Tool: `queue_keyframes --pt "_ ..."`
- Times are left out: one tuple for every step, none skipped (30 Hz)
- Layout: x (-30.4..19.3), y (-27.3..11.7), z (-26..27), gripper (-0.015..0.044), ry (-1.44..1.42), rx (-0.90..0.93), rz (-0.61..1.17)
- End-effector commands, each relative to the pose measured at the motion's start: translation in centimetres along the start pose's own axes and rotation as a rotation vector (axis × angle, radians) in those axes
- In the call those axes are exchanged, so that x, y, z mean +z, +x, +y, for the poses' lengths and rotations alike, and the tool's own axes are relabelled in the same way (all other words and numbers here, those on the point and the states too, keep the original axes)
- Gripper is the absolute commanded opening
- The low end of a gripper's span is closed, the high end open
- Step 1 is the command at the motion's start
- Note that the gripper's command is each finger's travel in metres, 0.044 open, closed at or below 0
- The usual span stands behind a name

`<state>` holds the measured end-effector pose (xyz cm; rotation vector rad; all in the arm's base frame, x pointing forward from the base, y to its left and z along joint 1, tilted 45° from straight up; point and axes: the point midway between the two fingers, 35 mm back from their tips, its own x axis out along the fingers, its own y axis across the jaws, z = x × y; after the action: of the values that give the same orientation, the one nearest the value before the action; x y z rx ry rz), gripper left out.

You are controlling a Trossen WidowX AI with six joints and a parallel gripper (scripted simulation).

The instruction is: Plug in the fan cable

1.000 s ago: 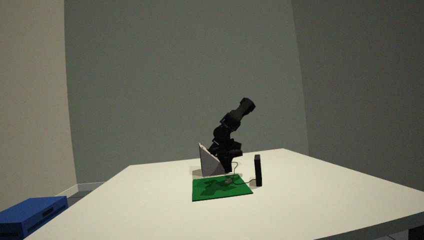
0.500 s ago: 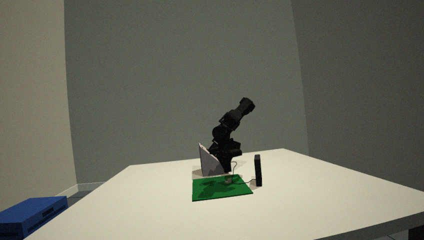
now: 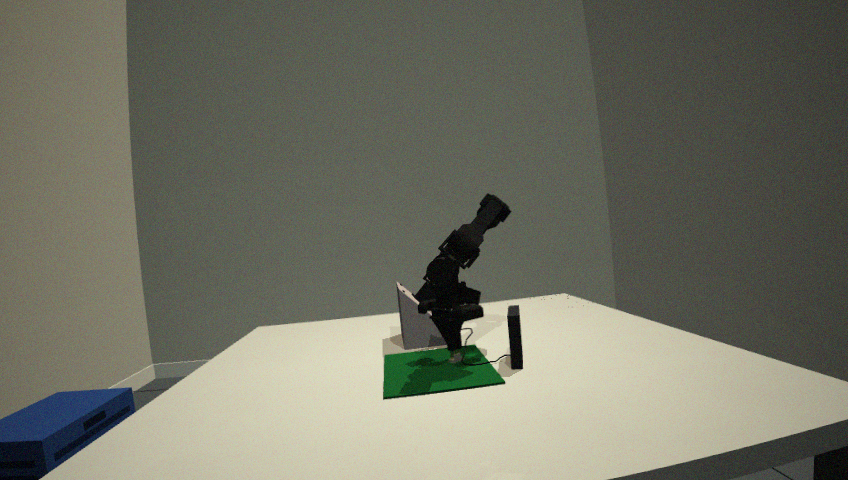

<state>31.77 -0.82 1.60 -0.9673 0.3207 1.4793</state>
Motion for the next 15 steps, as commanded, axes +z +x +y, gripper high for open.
queue_keyframes --pt "0.04 0.11 -0.04 0.0 0.004 -0.004 -0.004" --pt "0.04 0.11 -0.04 0.0 0.004 -0.004 -0.004" --pt "0.04 0.11 -0.04 0.0 0.004 -0.004 -0.004" --pt "0.04 0.11 -0.04 0.0 0.004 -0.004 -0.004" --pt "0.04 0.11 -0.04 0.0 0.004 -0.004 -0.004" --pt "0.04 0.12 -0.04 0.0 0.004 -0.004 -0.004" --pt "0.04 0.13 -0.04 0.0 0.005 -0.004 -0.004" --pt "0.04 0.14 -0.04 0.0 0.005 -0.004 -0.004" --pt "0.04 0.16 -0.04 0.0 0.005 -0.004 -0.004" --pt "0.04 0.18 -0.04 0.0 0.006 -0.004 -0.004" --pt "0.04 0.2 -0.05 0.0 0.006 -0.004 -0.004" --pt "0.04 0.22 -0.05 0.0 0.007 -0.004 -0.004" --pt "0.04 0.24 -0.05 0.0 0.008 -0.004 -0.004" --pt "0.04 0.26 -0.06 0.0 0.009 -0.004 -0.004" --pt "0.04 0.29 -0.06 0.0 0.01 -0.004 -0.004"
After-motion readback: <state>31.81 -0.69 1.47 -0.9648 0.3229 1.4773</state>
